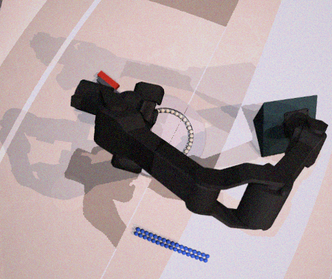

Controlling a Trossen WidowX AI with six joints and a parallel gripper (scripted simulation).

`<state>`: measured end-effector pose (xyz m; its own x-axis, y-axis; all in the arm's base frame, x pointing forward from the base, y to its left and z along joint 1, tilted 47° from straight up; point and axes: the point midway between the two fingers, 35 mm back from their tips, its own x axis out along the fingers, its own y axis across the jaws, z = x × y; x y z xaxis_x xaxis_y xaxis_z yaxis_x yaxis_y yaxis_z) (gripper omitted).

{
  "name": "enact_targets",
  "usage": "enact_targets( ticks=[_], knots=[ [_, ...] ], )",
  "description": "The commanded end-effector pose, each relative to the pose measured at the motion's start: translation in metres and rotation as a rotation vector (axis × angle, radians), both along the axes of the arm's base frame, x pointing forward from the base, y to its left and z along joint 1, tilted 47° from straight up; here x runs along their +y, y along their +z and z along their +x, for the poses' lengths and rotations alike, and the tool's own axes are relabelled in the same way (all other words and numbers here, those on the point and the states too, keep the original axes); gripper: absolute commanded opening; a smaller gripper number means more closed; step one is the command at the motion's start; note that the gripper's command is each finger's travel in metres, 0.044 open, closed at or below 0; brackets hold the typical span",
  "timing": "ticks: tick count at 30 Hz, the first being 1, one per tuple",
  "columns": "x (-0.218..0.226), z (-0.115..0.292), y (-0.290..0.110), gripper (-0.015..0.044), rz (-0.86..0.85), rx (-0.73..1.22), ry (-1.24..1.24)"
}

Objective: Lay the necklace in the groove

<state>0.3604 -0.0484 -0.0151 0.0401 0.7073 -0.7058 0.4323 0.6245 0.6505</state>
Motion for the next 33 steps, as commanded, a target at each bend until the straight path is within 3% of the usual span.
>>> enact_targets(
  ticks=[1, 33],
  knots=[
    [0.015, 0.003, 0.035, 0.0120, 0.054, 0.556, -0.568],
    [0.025, 0.005, 0.028, 0.0120, 0.053, 0.610, -0.627]
  ],
)
